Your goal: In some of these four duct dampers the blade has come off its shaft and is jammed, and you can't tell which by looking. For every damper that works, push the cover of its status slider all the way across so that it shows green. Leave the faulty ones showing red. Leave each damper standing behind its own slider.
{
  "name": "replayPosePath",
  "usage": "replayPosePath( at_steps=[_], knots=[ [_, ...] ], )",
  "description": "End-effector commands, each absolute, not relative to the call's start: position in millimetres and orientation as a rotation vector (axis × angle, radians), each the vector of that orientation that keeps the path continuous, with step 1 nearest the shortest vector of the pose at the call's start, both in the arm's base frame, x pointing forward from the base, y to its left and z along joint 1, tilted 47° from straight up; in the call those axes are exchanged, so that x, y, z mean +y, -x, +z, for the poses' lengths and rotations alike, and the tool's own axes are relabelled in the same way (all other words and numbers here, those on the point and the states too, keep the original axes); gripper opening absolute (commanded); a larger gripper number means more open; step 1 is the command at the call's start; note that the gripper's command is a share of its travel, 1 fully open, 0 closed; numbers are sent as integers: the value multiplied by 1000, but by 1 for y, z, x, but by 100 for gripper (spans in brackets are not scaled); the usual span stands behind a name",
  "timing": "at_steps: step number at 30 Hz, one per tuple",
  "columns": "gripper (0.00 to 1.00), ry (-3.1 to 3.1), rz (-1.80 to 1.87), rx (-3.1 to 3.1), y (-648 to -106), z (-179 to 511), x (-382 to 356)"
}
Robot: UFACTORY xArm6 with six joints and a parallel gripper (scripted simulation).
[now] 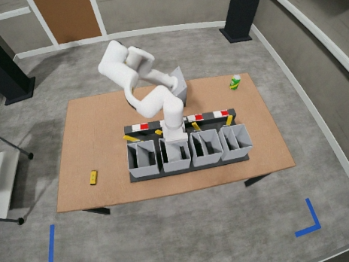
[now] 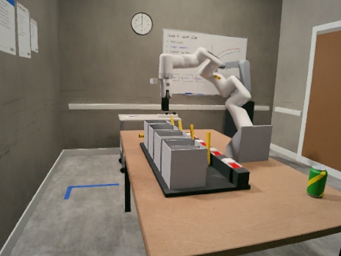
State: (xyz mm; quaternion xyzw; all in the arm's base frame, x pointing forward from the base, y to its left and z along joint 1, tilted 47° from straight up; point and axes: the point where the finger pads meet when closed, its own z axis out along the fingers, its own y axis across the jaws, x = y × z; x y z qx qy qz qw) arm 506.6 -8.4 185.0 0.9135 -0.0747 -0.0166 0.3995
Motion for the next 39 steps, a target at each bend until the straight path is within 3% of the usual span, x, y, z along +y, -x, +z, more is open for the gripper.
replayPosePath(
  at_steps=[1, 31, 39],
  knots=[
    [39, -2313, -37, -189, -507, 186, -7],
    [39, -2313, -37, -189, -508, 185, -6],
    [39, -2317, -37, -188, -526, 130, 49]
  ],
)
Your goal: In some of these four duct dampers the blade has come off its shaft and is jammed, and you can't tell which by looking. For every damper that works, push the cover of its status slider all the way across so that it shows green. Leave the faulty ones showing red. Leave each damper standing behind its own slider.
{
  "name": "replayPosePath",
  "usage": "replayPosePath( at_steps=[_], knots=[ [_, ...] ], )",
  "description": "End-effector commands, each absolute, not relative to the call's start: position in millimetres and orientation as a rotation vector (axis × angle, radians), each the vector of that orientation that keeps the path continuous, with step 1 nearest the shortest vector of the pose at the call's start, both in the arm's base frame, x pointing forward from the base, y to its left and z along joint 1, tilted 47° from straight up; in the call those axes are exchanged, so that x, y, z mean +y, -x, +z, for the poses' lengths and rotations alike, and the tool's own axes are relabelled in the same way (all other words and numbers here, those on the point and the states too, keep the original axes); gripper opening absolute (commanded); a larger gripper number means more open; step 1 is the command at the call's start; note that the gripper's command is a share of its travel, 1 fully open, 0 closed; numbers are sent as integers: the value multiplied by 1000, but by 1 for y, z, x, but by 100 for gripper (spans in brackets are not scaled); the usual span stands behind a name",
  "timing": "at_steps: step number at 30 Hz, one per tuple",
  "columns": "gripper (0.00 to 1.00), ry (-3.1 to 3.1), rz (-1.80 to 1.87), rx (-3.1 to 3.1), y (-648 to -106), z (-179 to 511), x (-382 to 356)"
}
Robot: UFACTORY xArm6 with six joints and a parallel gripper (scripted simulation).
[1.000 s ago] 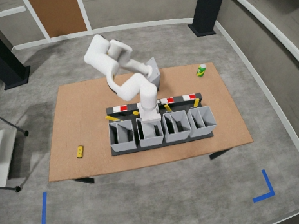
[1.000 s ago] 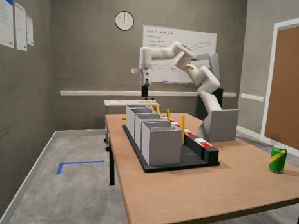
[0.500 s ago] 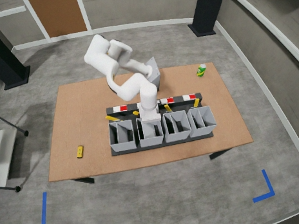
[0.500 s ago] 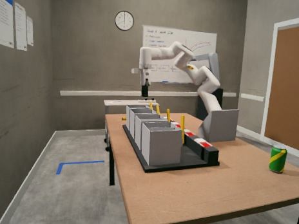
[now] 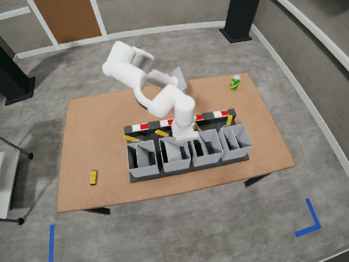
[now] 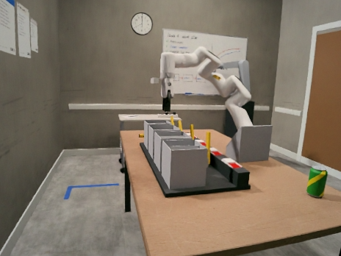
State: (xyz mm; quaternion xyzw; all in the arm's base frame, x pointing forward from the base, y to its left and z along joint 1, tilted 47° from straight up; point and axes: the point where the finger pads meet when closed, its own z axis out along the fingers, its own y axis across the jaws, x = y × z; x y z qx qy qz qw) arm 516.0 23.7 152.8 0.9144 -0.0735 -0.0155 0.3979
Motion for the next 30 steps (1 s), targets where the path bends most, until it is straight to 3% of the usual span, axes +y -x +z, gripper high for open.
replayPosePath(
  at_steps=[1, 11, 30],
  knots=[
    [39, -2317, -37, -188, -527, 125, 54],
    [39, -2313, -37, -189, -529, 52, 115],
    [39, -2313, -37, -189, -529, 51, 116]
  ],
)
